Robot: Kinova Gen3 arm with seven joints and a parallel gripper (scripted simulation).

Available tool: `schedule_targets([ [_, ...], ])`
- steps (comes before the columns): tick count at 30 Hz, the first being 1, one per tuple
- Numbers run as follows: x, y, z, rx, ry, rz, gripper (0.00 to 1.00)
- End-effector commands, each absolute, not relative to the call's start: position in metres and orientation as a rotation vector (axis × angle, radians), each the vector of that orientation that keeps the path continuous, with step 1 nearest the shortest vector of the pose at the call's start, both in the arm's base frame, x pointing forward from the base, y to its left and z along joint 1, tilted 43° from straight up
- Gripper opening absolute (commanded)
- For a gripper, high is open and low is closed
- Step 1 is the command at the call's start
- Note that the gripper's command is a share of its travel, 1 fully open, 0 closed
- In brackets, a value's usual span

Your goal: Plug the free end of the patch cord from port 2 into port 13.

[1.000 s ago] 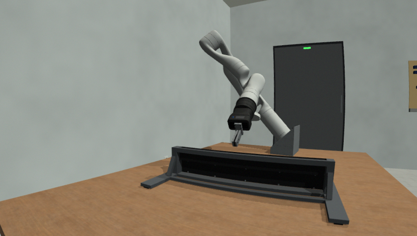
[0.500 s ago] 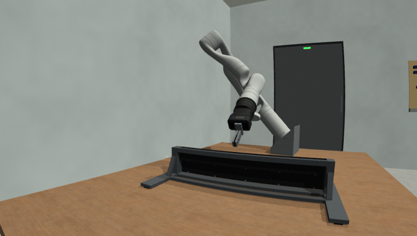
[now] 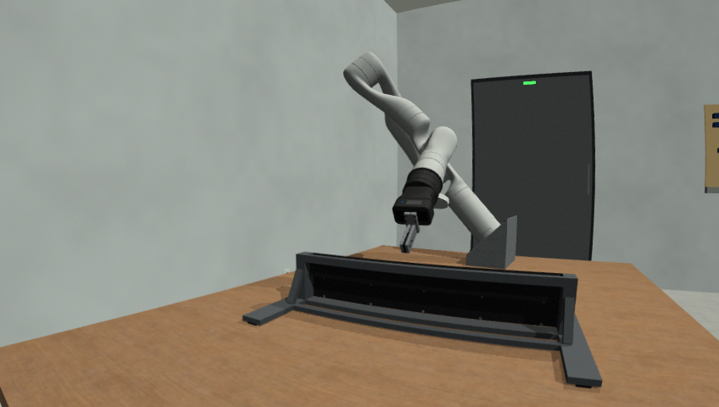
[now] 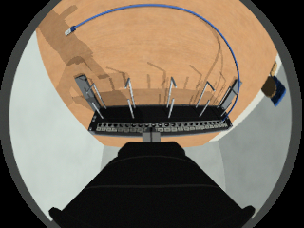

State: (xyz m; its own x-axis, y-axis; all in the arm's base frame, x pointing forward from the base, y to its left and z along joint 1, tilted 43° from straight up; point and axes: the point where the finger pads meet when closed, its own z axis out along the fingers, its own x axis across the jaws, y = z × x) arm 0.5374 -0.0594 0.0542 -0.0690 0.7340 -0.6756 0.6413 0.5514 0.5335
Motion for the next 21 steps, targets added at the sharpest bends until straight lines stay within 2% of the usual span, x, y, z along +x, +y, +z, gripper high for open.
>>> schedule_targets([
  [1,0.538,-0.058,0.055,1.142,1.769,0.116,0.00],
  [21,0.525,-0.052,0.063,1.142,1.769,0.116,0.00],
])
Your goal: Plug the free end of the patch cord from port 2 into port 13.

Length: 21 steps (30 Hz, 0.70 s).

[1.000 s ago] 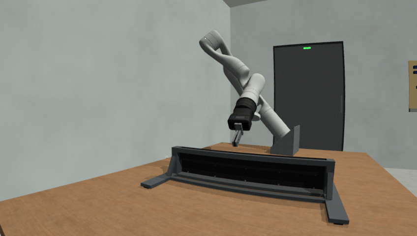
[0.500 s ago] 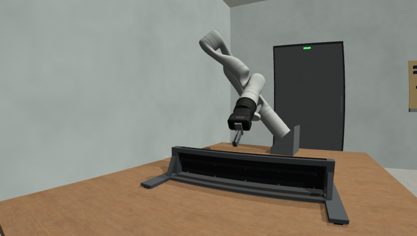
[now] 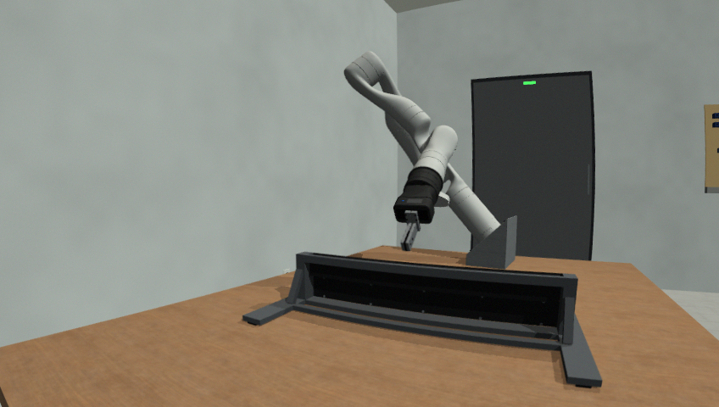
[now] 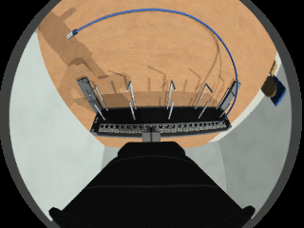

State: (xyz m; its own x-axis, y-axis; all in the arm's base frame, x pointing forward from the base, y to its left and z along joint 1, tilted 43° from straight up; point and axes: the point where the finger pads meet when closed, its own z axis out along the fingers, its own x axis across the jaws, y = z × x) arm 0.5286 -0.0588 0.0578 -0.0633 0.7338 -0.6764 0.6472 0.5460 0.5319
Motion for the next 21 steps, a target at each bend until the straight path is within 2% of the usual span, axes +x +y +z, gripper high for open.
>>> schedule_targets([
  [1,0.521,-0.050,0.066,1.142,1.769,0.116,0.00],
  [21,0.441,-0.008,0.119,1.142,1.769,0.116,0.00],
])
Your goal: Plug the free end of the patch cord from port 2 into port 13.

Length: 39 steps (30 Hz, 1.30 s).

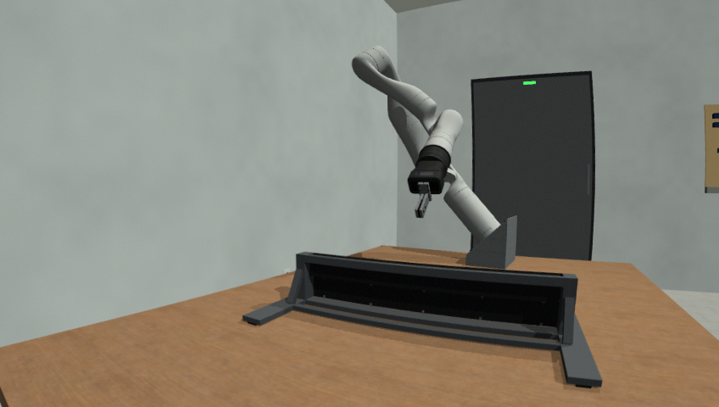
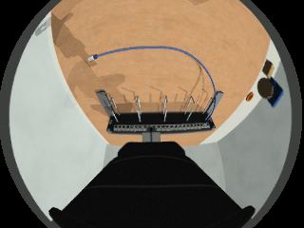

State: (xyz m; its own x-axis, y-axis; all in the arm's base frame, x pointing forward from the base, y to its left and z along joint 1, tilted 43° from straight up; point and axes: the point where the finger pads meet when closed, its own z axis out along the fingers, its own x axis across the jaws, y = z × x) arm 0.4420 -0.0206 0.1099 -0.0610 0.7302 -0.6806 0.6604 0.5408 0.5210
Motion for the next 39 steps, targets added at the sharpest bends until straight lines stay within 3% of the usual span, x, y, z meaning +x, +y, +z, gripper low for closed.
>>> schedule_targets([
  [1,0.441,-0.008,0.119,1.142,1.769,0.116,0.00],
  [20,0.431,-0.005,0.128,1.142,1.769,0.116,0.00],
  [39,0.435,-0.051,0.170,1.163,1.772,0.088,0.00],
])
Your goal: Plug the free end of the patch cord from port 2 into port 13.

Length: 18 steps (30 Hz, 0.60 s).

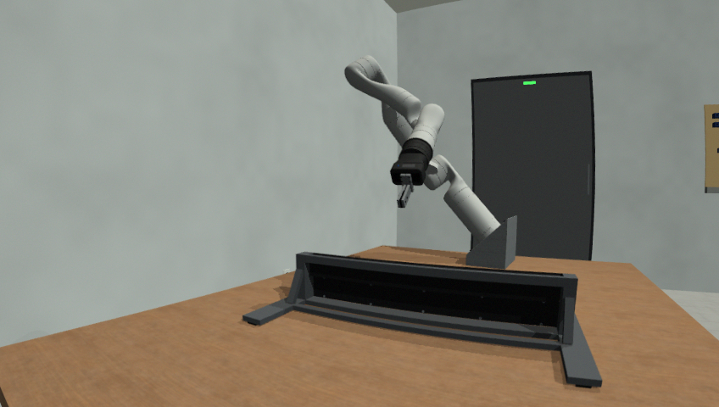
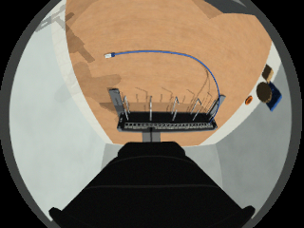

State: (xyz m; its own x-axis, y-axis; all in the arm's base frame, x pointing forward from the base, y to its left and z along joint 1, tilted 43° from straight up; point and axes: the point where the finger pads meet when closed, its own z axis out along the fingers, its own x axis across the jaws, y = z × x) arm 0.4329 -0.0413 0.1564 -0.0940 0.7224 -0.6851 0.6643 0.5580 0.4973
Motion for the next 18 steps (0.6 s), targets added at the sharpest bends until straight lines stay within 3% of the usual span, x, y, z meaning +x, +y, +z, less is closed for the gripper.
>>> schedule_targets([
  [1,0.436,-0.056,0.175,1.161,1.764,0.086,0.00],
  [18,0.438,-0.077,0.193,1.161,1.761,0.087,0.00],
])
